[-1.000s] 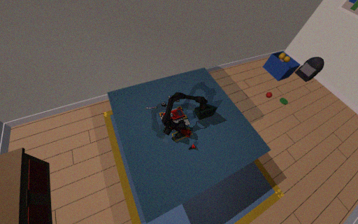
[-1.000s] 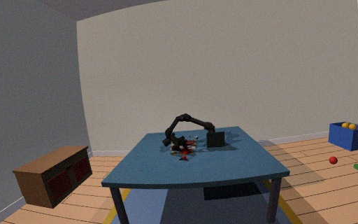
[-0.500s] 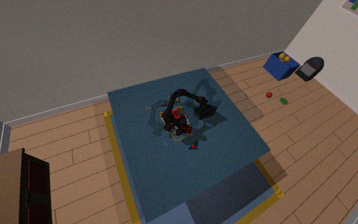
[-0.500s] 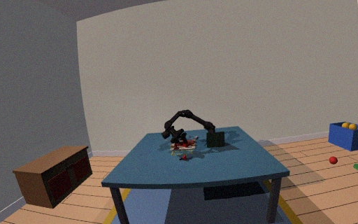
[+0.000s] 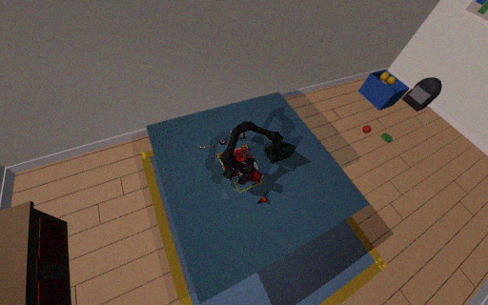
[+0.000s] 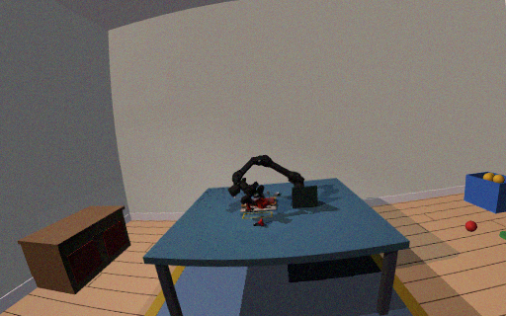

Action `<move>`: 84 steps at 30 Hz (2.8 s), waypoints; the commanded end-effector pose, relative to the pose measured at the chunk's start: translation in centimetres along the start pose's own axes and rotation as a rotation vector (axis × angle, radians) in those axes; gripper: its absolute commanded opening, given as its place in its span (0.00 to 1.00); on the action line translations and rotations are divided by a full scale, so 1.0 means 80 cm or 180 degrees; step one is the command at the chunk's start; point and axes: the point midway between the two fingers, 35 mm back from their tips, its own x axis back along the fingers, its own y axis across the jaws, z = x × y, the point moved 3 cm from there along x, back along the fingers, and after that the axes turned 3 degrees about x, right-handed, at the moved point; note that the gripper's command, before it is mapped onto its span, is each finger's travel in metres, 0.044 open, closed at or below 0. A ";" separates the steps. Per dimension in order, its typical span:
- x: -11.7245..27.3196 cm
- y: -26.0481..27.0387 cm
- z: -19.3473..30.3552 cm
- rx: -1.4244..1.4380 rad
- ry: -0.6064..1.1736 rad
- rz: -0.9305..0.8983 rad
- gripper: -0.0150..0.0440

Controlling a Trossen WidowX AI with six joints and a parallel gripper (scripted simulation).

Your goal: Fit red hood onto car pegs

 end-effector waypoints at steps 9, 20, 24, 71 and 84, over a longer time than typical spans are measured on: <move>0.000 0.000 -0.001 -0.1099 -0.0012 -0.0002 0.25; 0.000 0.000 0.000 -0.2107 -0.0011 -0.0004 0.25; 0.000 0.000 0.000 -0.2476 -0.0011 -0.0005 0.25; -0.003 -0.003 0.012 -0.6657 -0.0007 -0.0010 0.25; -0.010 -0.009 0.036 -0.7967 -0.0004 -0.0009 0.25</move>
